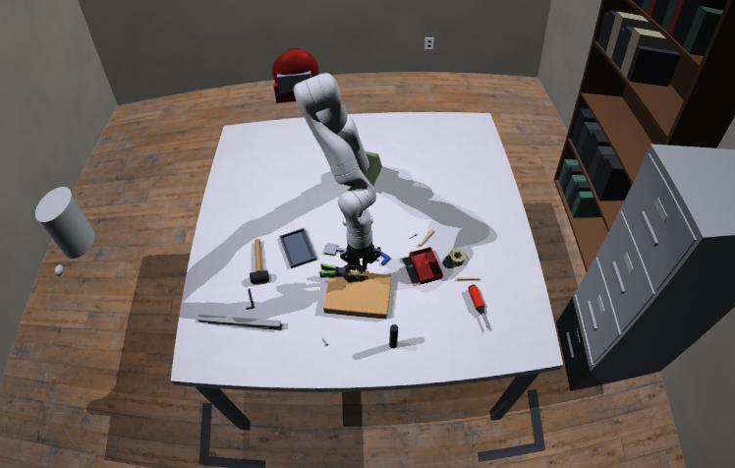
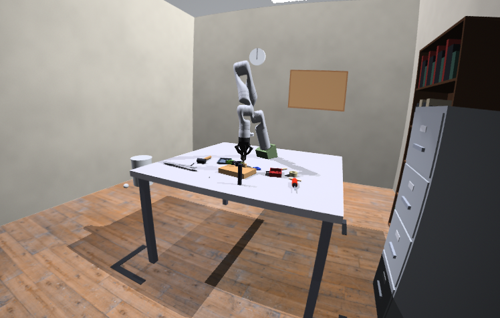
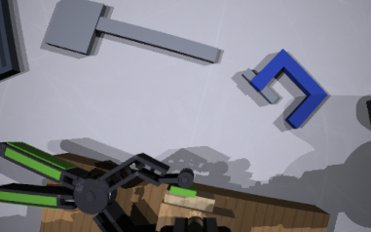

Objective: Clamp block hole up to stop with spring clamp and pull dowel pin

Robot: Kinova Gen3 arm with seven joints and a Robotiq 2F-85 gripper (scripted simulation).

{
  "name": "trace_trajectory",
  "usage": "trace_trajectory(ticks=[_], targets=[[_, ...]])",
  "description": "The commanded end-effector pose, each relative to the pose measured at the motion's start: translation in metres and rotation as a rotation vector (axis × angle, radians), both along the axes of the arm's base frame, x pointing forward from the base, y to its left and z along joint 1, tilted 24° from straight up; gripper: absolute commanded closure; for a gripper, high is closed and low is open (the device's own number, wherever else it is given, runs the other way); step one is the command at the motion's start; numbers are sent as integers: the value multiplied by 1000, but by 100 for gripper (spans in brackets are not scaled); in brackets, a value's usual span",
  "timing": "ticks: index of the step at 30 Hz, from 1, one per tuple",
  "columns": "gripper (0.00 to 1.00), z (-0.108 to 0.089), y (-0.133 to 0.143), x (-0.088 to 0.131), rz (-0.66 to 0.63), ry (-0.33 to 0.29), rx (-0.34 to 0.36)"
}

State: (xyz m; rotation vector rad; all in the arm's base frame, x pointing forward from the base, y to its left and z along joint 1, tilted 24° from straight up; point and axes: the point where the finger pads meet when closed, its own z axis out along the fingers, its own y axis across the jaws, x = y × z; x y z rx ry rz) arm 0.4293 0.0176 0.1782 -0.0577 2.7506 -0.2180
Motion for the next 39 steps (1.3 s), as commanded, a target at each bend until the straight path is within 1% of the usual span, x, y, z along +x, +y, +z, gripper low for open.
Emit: trace_trajectory(ticks=[1, 39], targets=[[90, 1, 1, 0, -19, -6, 8], [90, 1, 1, 0, -262, -44, 108]])
